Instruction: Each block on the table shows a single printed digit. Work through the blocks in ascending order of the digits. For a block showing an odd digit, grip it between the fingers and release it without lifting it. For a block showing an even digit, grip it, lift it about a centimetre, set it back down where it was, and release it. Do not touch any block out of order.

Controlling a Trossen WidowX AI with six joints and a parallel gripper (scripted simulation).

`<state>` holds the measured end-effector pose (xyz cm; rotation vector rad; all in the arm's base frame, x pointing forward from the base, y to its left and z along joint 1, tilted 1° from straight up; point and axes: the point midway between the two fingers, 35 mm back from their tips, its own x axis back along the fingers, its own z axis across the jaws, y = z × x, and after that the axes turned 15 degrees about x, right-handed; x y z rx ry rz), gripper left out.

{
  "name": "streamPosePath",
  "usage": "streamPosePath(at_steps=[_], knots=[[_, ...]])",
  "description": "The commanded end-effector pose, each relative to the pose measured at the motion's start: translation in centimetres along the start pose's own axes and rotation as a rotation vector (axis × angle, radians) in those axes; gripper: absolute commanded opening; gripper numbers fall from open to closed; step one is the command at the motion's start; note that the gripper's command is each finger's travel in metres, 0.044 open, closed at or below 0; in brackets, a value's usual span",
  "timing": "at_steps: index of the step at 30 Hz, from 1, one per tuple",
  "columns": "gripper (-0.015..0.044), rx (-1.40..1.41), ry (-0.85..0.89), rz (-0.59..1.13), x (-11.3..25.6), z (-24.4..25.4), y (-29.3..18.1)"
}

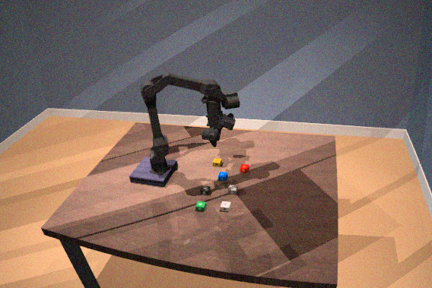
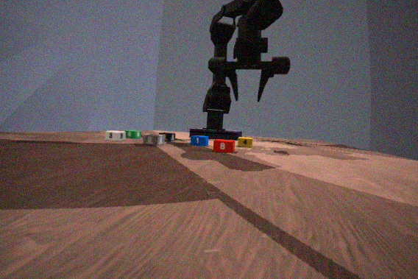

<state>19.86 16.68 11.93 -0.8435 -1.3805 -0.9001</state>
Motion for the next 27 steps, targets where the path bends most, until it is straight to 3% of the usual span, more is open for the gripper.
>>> streamPosePath(at_steps=[1, 11, 19, 27], knots=[[0.0138, 0.000, 0.000, -0.011, 2.1, -0.1, -0.1], [0.0120, 0.006, 0.000, -0.010, 2.0, -0.8, -0.1], [0.0120, 0.029, -0.007, -0.005, 2.0, -9.8, -0.8], [0.0120, 0.002, -0.019, -0.006, 2.2, -18.4, -4.4]])
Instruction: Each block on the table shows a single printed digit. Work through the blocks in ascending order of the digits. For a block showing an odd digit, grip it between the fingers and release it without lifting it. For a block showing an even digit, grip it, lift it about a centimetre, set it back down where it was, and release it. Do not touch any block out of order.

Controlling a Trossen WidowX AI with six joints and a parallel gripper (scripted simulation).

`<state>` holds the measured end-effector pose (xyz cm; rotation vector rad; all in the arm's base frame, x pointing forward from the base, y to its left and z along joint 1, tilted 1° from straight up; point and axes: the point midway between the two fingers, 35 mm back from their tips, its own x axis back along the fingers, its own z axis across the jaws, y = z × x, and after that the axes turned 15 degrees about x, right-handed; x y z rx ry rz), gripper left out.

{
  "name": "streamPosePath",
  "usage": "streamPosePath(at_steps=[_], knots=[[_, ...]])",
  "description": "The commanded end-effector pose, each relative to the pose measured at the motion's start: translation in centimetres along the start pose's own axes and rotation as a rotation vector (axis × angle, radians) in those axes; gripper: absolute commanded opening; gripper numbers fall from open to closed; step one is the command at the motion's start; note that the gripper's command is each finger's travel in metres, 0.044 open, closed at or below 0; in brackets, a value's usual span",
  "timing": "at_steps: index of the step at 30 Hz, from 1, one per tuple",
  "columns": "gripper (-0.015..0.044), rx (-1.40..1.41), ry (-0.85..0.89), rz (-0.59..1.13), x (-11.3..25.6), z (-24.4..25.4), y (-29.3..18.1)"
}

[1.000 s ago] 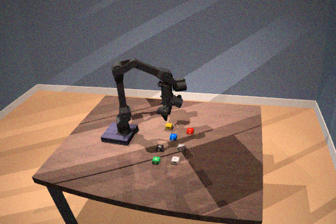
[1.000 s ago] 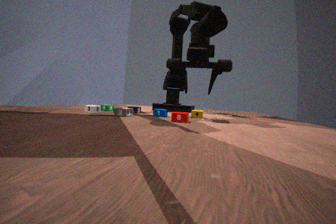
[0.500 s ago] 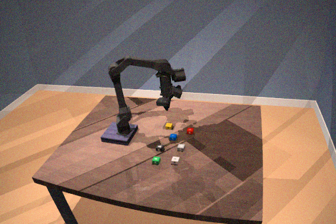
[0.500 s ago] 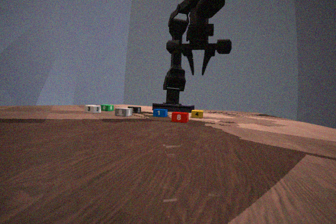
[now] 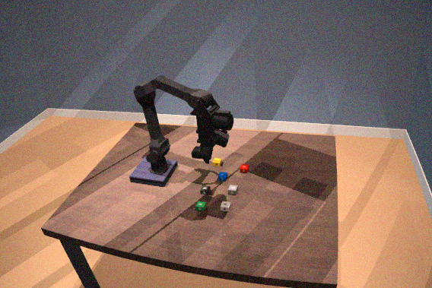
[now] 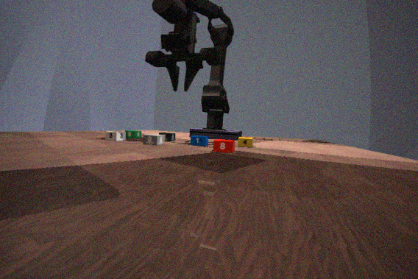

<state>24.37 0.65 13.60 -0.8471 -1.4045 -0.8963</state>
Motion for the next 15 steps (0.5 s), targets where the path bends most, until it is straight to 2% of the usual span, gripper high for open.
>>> streamPosePath(at_steps=[1, 4, 6, 11, 15], knots=[[0.0120, -0.004, 0.002, 0.002, 0.0, -2.6, -1.9], [0.0120, -0.004, 0.002, 0.002, 0.0, -2.7, -2.0], [0.0172, -0.004, 0.002, 0.002, -0.9, -2.8, -1.9], [0.0304, -0.004, 0.002, 0.002, -7.3, -2.8, -2.0], [0.0400, -0.004, 0.002, 0.002, -8.1, -2.7, -2.1]])
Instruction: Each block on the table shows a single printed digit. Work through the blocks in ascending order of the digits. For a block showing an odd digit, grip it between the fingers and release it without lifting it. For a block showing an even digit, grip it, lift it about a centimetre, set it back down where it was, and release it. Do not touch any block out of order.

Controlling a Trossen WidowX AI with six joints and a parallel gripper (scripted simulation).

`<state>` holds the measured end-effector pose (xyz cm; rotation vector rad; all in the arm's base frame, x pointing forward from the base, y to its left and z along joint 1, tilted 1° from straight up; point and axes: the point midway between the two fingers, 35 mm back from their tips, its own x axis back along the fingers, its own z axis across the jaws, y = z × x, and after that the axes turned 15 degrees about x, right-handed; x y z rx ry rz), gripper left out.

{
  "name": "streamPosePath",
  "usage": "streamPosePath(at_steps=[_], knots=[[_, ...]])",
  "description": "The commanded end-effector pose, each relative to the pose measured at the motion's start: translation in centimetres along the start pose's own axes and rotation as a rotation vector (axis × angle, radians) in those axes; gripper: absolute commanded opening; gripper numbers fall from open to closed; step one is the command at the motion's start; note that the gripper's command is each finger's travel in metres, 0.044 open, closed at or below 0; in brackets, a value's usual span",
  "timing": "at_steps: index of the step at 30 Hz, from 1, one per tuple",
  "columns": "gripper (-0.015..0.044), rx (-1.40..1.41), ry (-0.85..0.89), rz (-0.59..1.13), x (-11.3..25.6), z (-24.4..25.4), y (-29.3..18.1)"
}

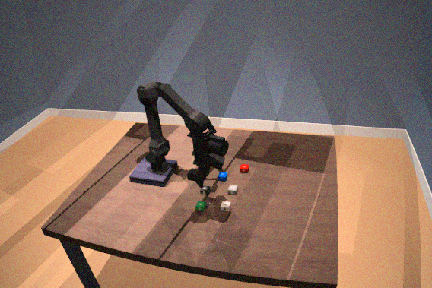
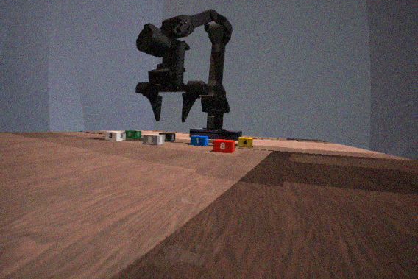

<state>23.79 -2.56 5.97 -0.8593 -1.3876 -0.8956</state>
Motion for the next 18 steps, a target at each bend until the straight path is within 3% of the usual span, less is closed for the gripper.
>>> streamPosePath(at_steps=[1, 18], knots=[[0.0400, 0.006, -0.005, -0.012, -0.6, 0.0, 0.1], [0.0400, 0.006, -0.005, -0.012, -3.2, -0.1, 0.2]])
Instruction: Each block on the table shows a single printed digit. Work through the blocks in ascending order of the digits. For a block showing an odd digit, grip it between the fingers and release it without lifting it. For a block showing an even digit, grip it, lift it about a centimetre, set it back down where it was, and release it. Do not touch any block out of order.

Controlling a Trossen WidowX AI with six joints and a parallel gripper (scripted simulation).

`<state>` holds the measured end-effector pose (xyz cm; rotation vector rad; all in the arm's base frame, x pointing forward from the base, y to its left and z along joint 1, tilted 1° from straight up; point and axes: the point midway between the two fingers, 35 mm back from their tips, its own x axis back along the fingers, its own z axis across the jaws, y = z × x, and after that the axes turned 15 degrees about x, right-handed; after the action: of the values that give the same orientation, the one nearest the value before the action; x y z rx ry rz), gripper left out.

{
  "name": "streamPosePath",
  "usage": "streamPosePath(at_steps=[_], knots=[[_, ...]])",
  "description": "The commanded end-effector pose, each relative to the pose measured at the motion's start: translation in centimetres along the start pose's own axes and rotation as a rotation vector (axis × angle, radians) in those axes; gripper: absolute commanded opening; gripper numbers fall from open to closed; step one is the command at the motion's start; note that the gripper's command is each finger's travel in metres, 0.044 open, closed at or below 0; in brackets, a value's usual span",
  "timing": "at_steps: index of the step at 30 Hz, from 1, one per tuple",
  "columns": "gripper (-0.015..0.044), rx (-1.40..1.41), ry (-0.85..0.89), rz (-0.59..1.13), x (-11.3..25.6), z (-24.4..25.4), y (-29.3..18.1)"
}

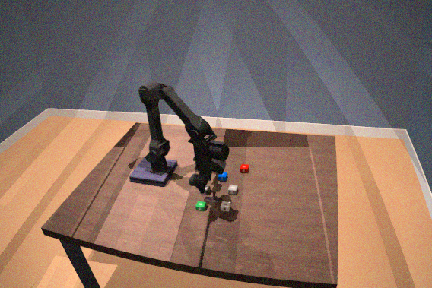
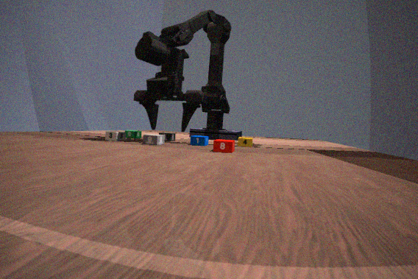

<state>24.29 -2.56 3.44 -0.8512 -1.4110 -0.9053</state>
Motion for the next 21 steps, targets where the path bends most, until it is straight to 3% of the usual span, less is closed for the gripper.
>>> streamPosePath(at_steps=[1, 8, 18, 21], knots=[[0.0400, 0.003, 0.008, 0.009, -0.82, 0.20, -0.25], [0.0400, 0.003, 0.008, 0.009, -1.67, 0.24, -0.31], [0.0138, 0.003, 0.008, 0.009, -1.67, 0.24, -0.31], [0.0120, 0.003, 0.008, 0.009, -1.67, 0.24, -0.31]])
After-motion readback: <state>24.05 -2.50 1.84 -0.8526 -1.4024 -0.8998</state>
